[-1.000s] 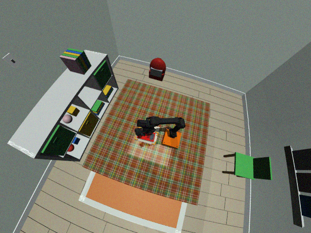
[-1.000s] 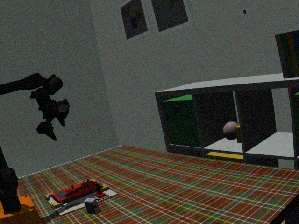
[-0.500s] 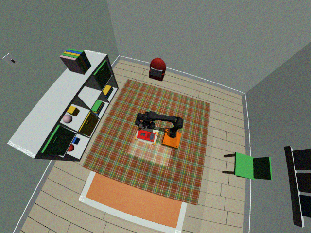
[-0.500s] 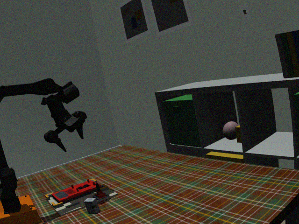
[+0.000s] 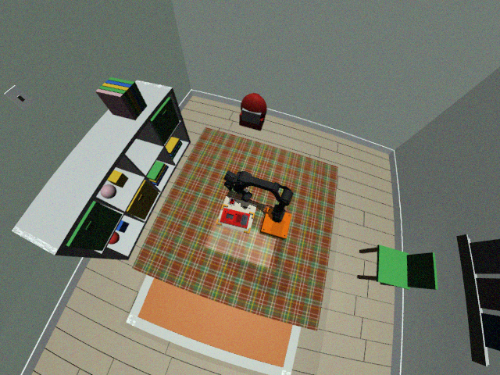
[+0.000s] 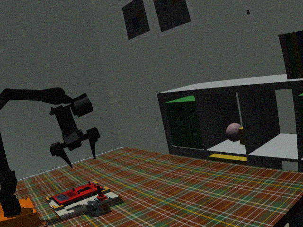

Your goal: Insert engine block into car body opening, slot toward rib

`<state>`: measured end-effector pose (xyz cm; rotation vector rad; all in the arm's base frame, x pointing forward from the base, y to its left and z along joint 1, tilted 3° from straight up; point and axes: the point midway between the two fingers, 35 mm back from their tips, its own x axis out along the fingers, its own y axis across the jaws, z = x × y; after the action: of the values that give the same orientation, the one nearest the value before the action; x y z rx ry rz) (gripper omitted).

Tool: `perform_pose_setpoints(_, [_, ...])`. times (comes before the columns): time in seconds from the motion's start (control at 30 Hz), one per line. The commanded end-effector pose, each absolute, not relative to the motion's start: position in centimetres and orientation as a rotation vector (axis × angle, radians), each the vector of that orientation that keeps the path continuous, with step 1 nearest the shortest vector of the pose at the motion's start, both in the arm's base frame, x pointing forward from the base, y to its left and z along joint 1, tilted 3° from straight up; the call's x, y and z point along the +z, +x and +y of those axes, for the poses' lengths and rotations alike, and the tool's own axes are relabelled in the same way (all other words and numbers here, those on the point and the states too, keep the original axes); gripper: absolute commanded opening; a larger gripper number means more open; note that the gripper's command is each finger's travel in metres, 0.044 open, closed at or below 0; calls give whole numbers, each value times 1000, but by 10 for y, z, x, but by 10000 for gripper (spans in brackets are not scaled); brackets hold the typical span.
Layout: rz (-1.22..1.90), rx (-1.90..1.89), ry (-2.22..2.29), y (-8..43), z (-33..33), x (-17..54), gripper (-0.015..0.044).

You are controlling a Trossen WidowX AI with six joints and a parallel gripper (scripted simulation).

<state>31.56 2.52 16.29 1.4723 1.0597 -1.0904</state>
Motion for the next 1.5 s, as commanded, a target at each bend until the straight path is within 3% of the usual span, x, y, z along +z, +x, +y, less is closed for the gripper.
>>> perform_pose_setpoints(0.0, [1013, -1201, 1524, 313, 6, 151, 440])
perform_pose_setpoints(0.47, [774, -1612, 1743, 293, -70, 114, 440])
perform_pose_setpoints(1.47, [771, -1617, 1746, 302, -72, 45, 440])
